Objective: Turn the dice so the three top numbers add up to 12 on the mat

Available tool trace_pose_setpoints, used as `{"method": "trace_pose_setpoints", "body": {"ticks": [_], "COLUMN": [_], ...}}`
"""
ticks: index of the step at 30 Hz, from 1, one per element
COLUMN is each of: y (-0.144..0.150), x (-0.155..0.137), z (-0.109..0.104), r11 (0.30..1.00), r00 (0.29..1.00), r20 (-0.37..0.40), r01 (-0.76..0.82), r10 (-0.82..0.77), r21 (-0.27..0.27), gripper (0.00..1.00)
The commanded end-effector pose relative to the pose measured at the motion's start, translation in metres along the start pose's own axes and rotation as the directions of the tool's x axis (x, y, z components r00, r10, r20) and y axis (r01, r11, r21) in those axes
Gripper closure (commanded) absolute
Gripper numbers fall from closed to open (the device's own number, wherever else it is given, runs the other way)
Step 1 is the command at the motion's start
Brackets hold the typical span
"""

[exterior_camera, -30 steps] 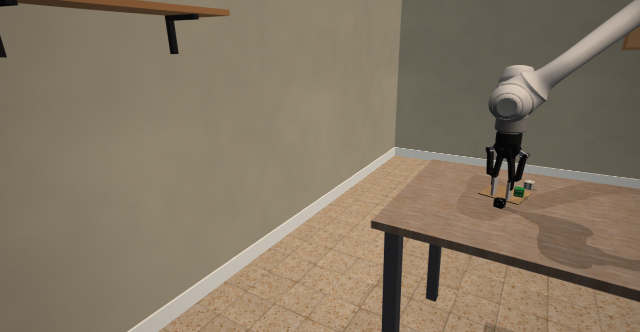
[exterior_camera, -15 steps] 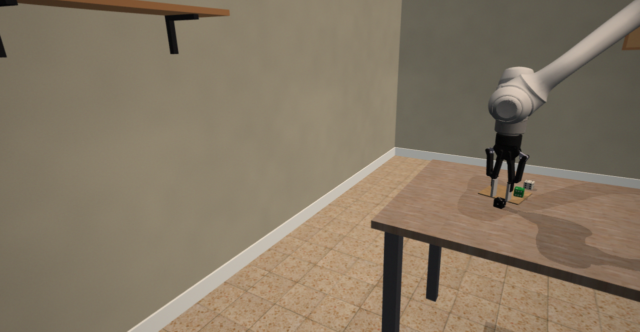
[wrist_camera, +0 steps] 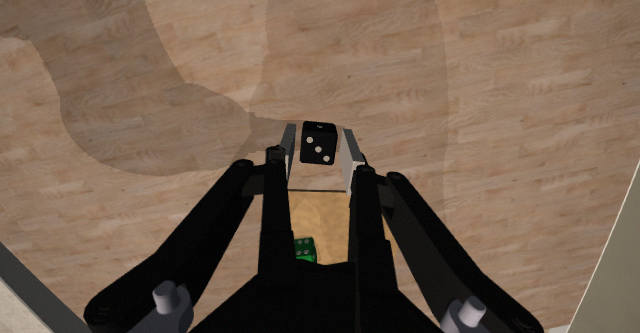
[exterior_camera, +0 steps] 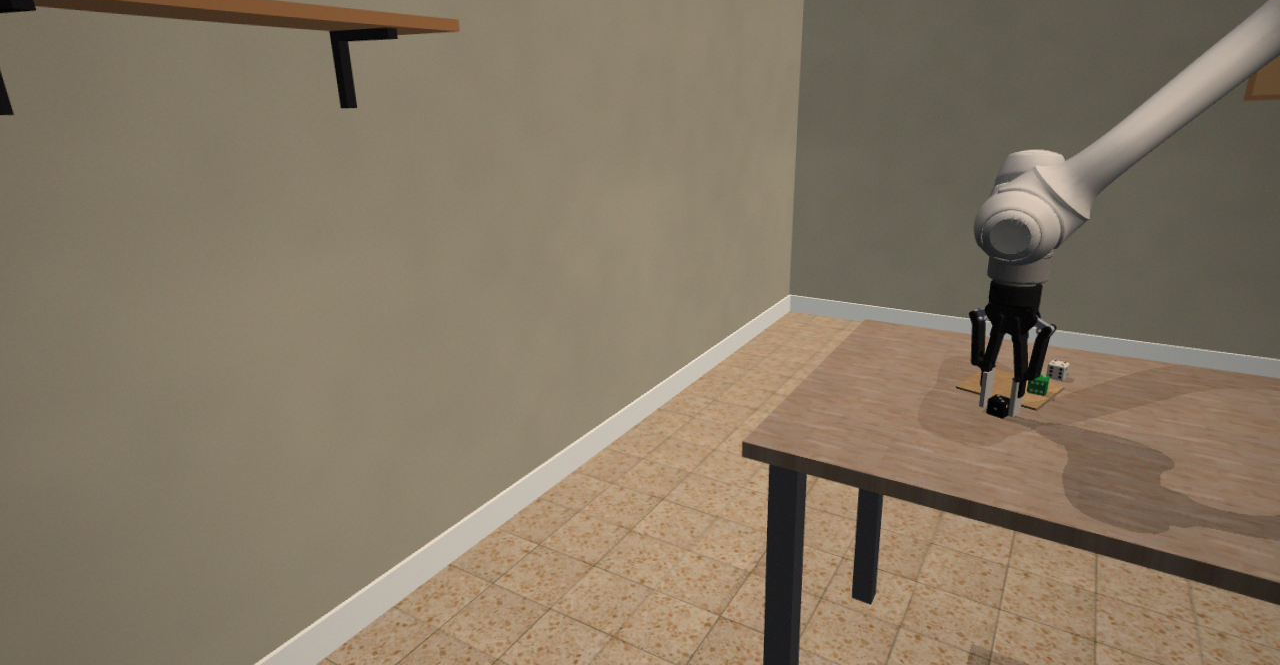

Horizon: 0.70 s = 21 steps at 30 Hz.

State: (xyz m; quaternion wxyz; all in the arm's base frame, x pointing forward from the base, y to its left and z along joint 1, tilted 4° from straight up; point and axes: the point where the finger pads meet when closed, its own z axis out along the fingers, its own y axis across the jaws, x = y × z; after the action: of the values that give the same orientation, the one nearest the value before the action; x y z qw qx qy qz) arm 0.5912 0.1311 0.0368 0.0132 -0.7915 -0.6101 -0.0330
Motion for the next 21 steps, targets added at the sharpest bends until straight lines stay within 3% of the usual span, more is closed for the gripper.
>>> {"method": "trace_pose_setpoints", "body": {"ticks": [1,21], "y": [0.0,0.0], "x": [0.0001,0.0001], "z": [0.0025,0.0044], "r11": [1.0,1.0], "r00": [1.0,1.0], "r20": [0.0,0.0], "r01": [0.0,0.0], "r10": [0.0,0.0], "r21": [0.0,0.0], "gripper": [0.72,0.72]}}
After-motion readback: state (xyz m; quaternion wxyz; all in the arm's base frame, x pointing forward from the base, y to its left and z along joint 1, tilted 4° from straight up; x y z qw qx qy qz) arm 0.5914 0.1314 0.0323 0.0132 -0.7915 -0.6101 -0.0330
